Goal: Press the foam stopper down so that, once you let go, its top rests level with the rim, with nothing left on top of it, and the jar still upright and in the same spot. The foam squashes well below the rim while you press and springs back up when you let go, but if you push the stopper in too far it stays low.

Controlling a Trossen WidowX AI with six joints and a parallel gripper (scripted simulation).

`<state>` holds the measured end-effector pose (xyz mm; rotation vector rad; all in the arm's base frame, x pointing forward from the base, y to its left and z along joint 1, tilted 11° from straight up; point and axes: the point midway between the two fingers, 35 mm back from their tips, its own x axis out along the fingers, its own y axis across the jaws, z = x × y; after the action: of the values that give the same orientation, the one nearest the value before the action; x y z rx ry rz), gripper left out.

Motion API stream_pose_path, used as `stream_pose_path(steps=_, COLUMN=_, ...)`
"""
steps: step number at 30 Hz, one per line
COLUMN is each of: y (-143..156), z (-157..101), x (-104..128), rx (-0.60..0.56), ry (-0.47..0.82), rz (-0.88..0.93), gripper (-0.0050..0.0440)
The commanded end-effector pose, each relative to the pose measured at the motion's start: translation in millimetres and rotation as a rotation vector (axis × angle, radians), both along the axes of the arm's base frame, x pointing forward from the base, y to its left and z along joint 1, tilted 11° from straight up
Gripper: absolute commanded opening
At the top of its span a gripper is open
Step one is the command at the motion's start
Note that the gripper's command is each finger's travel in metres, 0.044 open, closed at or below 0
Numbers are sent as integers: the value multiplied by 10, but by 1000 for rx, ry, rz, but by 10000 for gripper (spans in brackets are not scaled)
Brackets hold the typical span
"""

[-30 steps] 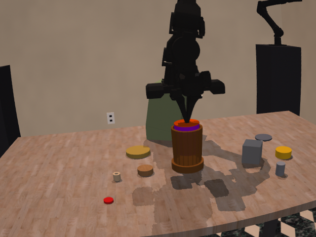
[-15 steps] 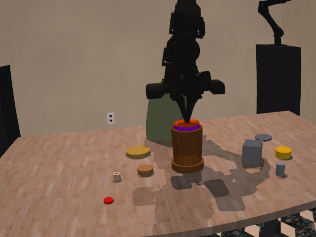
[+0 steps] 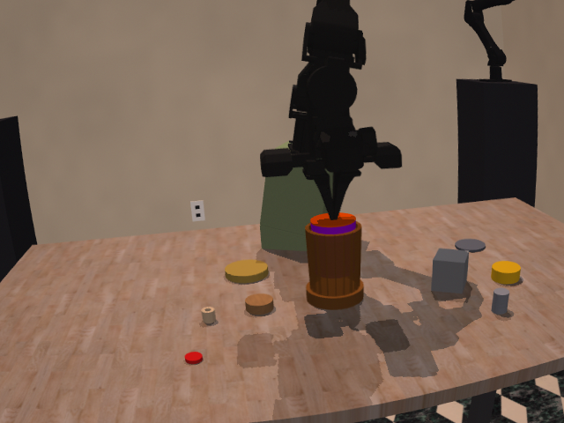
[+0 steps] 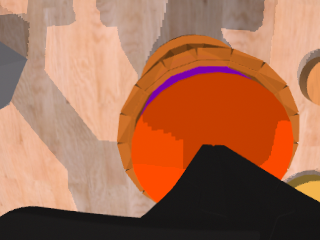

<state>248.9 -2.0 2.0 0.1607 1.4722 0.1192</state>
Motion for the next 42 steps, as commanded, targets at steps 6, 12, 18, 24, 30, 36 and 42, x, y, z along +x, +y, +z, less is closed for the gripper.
stream_pose_path(steps=6, y=0, z=-4, x=-4, rx=-2, ry=0, rz=-2, gripper=0)
stream_pose_path(steps=12, y=0, z=-5, x=-4, rx=-2, ry=0, rz=-2, gripper=0)
stream_pose_path(steps=18, y=3, z=-13, x=-12, rx=-2, ry=1, rz=-2, gripper=0)
stream_pose_path(steps=24, y=4, z=-18, x=-18, rx=-2, ry=1, rz=-2, gripper=0)
stream_pose_path(steps=30, y=6, z=-26, x=-26, rx=-2, ry=1, rz=-2, gripper=0)
stream_pose_path(steps=36, y=8, z=-34, x=-33, rx=-2, ry=1, rz=-2, gripper=0)
stream_pose_path(steps=42, y=9, z=-39, x=-36, rx=-2, ry=1, rz=-2, gripper=0)
